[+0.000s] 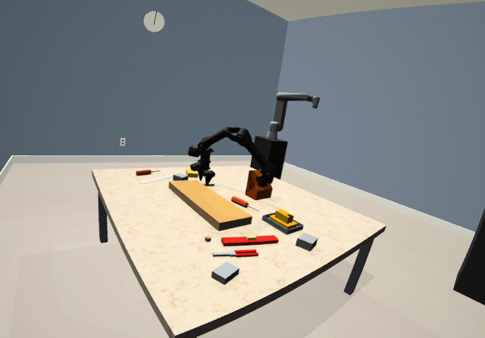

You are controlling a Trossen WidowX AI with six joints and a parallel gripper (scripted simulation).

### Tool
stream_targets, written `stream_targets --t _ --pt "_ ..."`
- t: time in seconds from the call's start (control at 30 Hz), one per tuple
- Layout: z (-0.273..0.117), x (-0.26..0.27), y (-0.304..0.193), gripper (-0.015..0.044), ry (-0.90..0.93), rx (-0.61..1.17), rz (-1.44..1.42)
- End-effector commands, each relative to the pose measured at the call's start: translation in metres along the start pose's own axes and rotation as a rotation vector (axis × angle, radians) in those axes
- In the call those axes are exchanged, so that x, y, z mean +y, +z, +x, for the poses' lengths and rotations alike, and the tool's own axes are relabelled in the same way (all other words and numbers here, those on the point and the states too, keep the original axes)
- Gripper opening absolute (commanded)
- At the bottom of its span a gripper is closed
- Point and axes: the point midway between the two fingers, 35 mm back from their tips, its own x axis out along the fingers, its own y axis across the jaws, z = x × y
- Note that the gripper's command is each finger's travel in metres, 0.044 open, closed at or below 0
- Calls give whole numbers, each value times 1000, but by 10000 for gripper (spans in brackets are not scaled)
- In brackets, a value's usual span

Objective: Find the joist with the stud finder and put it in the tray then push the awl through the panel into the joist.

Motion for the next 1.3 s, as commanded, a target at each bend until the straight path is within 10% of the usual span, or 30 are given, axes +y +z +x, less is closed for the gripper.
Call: stream_targets --t 0.0,0.27,0.77,1.27 --pt "9 1 -1 440 7 1 6" --pt "17 1 -1 440 7 1 6" --pt "17 1 -1 46 7 1 6" --pt "-31 -2 1 0 4 0 7"
